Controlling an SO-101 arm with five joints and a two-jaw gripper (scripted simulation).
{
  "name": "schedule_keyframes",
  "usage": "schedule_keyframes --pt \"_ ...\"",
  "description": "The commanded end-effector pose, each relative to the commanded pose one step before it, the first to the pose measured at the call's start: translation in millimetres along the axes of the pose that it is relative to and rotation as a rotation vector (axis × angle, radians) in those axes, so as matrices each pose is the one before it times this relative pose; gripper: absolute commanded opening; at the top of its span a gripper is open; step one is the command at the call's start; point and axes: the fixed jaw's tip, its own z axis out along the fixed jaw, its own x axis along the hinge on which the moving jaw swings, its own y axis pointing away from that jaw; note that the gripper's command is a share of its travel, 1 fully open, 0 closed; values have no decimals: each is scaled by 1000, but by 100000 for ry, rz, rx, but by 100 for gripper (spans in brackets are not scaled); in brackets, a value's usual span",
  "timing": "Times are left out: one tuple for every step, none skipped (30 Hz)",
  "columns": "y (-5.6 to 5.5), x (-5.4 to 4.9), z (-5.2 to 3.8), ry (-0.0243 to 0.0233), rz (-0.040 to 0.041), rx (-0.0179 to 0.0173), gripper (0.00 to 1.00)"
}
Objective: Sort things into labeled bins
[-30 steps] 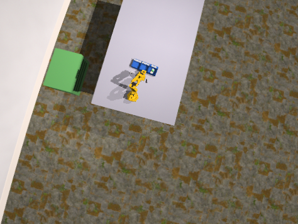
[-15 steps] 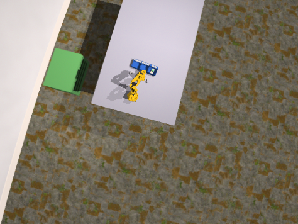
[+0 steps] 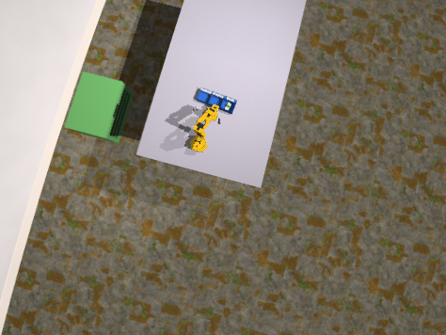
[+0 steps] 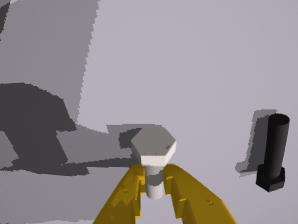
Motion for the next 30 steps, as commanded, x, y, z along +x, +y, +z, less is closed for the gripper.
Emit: schedule_keyframes --pt "1720 -2747 -1485 -1866 -1785 236 0" --pt "0 0 0 0 0 0 0" --pt "0 0 0 0 0 0 0" --pt "0 -1 -18 -1 0 0 0" --pt "-13 -19 -108 0 0 0 0" --pt "-32 -51 -263 0 0 0 0" --pt "-63 -84 -479 0 0 0 0" --pt "-94 -135 -736 0 0 0 0" --pt "-126 -169 -1017 3 0 0 0" --pt "-157 -215 -1311 0 0 3 0" --pt "-195 -236 -1604 0 0 0 0" --pt "-220 -258 -1892 0 0 0 0" --pt "-245 -261 -2156 0 0 3 0" --pt "-263 -241 -2402 0 0 0 0" --pt "-275 -220 -2606 0 0 3 0" --pt "-275 -174 -2775 0 0 3 0" --pt "-281 -128 -2890 0 0 0 0" --pt "-268 -57 -2963 0 0 3 0" --pt "0 0 0 0 0 0 0" --pt "0 0 0 0 0 0 0" --pt "-254 -4 -2975 2 2 1 0" --pt "-243 66 -2933 0 0 3 0" --pt "-211 118 -2846 0 0 0 0" --pt "-197 169 -2693 0 0 3 0" --pt "-165 196 -2508 0 0 0 0" --pt "-144 221 -2270 3 0 3 0" --pt "-117 223 -2006 0 0 0 0" --pt "-96 215 -1711 0 0 3 0" --pt "-74 190 -1397 0 0 0 0" --pt "-53 158 -1096 0 0 0 0"
